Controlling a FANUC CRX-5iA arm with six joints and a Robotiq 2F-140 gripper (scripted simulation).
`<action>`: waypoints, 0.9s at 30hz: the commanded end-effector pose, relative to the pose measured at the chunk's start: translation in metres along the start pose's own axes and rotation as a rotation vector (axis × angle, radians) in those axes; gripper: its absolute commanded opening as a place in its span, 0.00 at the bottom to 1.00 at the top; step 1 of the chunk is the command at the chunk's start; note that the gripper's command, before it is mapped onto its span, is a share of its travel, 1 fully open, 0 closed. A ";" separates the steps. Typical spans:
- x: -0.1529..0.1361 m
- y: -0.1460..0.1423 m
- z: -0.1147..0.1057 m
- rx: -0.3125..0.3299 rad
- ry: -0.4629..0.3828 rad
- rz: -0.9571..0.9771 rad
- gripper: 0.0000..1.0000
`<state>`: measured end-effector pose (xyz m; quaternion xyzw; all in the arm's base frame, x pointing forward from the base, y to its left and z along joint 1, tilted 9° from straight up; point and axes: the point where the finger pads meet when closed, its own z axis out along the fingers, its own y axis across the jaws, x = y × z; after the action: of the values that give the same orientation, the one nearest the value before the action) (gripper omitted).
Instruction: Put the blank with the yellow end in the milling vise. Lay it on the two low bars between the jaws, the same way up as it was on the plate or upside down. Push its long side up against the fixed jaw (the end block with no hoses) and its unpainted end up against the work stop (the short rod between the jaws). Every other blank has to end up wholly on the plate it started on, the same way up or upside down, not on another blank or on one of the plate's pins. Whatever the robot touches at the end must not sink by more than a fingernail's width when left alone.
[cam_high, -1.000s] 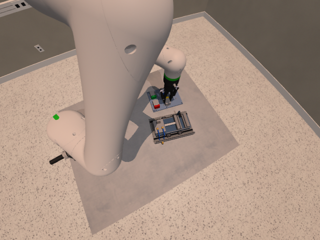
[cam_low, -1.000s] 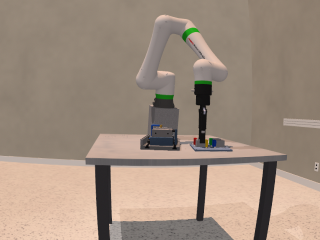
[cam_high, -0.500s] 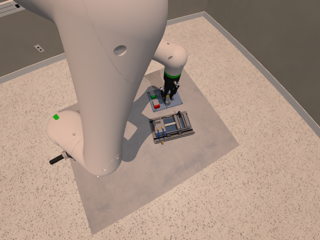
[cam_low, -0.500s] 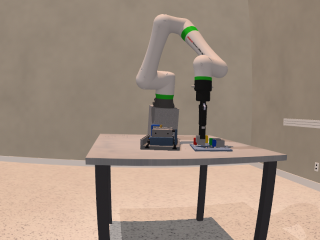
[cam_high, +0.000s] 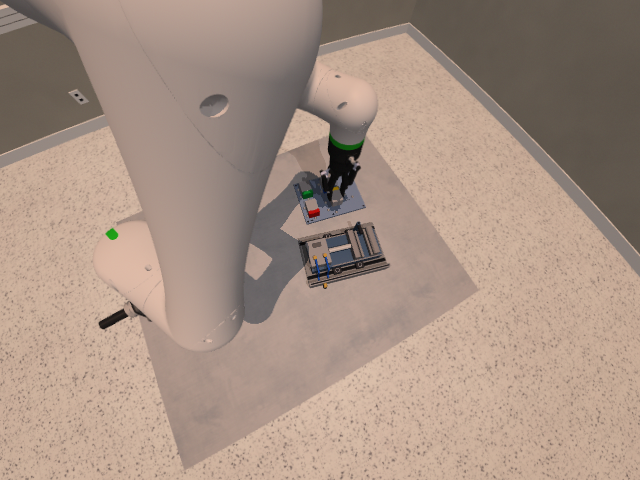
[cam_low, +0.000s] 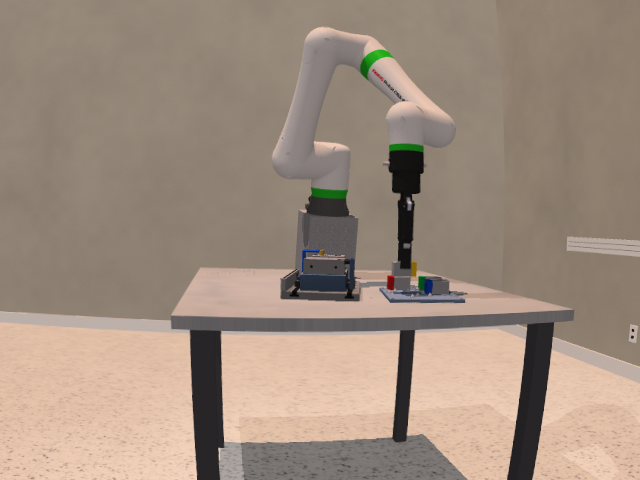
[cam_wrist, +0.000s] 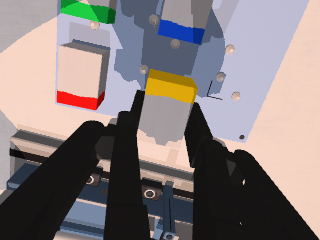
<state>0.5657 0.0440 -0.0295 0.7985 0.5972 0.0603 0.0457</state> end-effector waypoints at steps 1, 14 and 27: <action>0.000 0.001 -0.009 -0.002 0.001 0.000 0.10; 0.000 0.001 -0.028 -0.002 0.001 0.000 0.10; 0.000 0.001 -0.053 -0.002 0.001 0.000 0.10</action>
<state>0.5590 0.0440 0.0145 0.7985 0.5972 0.0603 0.0457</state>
